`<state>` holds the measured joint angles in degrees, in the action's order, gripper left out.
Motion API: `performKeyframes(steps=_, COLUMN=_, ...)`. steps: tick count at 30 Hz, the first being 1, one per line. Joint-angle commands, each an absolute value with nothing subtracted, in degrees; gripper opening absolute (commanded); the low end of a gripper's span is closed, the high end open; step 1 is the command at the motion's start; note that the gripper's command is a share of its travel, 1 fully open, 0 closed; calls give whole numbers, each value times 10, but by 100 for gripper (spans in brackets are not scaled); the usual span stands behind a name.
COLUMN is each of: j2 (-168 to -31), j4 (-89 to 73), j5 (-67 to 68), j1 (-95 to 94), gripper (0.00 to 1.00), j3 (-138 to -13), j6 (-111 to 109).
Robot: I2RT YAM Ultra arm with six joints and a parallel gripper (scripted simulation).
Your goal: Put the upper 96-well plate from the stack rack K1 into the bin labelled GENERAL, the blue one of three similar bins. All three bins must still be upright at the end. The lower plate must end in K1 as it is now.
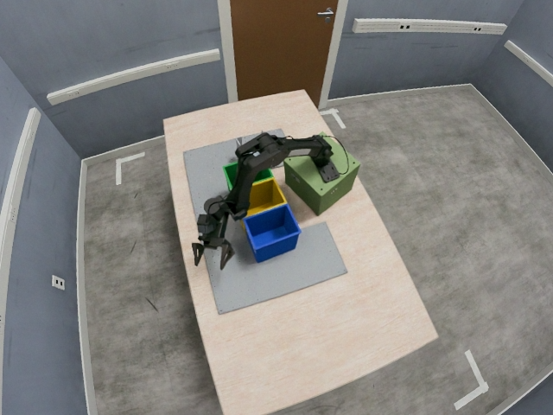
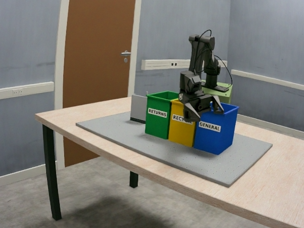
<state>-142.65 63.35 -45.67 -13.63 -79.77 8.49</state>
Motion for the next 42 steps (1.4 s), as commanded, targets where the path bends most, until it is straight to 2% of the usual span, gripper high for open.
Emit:
performKeyframes(steps=1, j2=-1409, j4=644, j5=-458, j1=-135, gripper=100, j3=-807, j6=82)
performKeyframes(steps=5, j2=-1385, j4=603, j5=-415, j1=-124, gripper=100, j3=-769, j6=53)
performKeyframes(steps=9, j2=-1384, j4=588, j5=-445, j1=-101, gripper=100, j3=-805, j6=50)
performKeyframes(steps=42, j2=-1386, j4=592, j5=-445, j1=-102, gripper=100, j3=-809, j6=51)
